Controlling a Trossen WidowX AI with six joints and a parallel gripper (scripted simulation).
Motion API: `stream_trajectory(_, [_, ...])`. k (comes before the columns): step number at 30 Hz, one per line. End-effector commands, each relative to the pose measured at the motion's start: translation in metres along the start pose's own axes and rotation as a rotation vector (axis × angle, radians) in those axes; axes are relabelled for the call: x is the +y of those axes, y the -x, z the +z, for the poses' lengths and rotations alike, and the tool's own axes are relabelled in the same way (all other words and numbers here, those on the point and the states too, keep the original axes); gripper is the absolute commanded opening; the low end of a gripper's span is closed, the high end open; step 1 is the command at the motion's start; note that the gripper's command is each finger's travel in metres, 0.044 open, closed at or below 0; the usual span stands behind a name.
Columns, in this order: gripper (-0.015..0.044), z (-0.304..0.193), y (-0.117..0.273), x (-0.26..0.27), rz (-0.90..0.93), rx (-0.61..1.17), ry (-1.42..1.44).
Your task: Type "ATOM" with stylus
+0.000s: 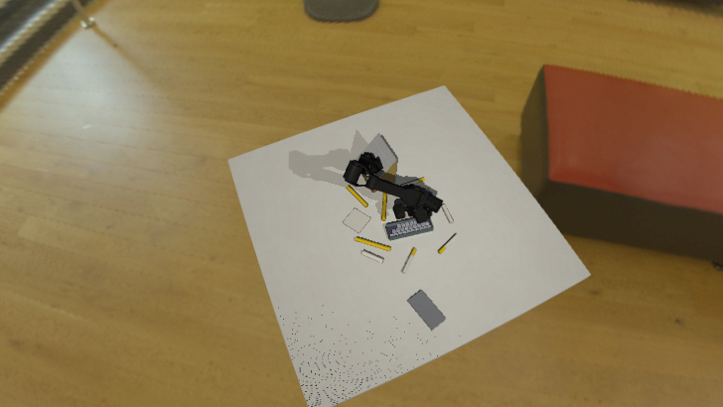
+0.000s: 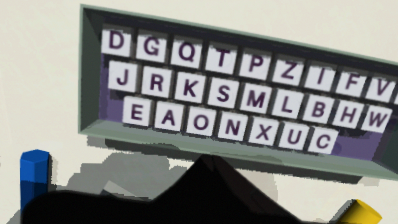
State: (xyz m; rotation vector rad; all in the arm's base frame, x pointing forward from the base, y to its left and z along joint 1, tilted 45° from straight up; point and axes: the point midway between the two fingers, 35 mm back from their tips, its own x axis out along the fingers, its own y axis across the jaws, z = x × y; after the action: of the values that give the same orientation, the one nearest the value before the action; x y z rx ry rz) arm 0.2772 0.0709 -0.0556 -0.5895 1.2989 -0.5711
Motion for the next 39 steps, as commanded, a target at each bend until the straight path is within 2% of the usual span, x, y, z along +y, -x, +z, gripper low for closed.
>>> stream_trajectory(1, [0.0000,0.000,-0.001,0.011,0.000,0.002,-0.008])
stream_trajectory(12, [0.0000,0.000,0.002,0.011,0.000,0.002,-0.008])
stream_trajectory(16, [0.0000,0.001,0.050,0.012,0.003,0.003,-0.008])
stream_trajectory(18, [0.0000,0.000,0.060,0.012,0.002,0.003,-0.008])
stream_trajectory(29, [0.0000,0.000,0.053,0.012,-0.003,0.003,-0.002])
stream_trajectory(33, [0.0105,0.000,0.053,0.012,-0.003,0.003,-0.002])
stream_trajectory(37, [0.0000,0.000,0.053,0.012,-0.002,0.003,-0.002])
stream_trajectory(39, [0.0000,0.000,0.053,0.012,-0.002,0.003,-0.002])
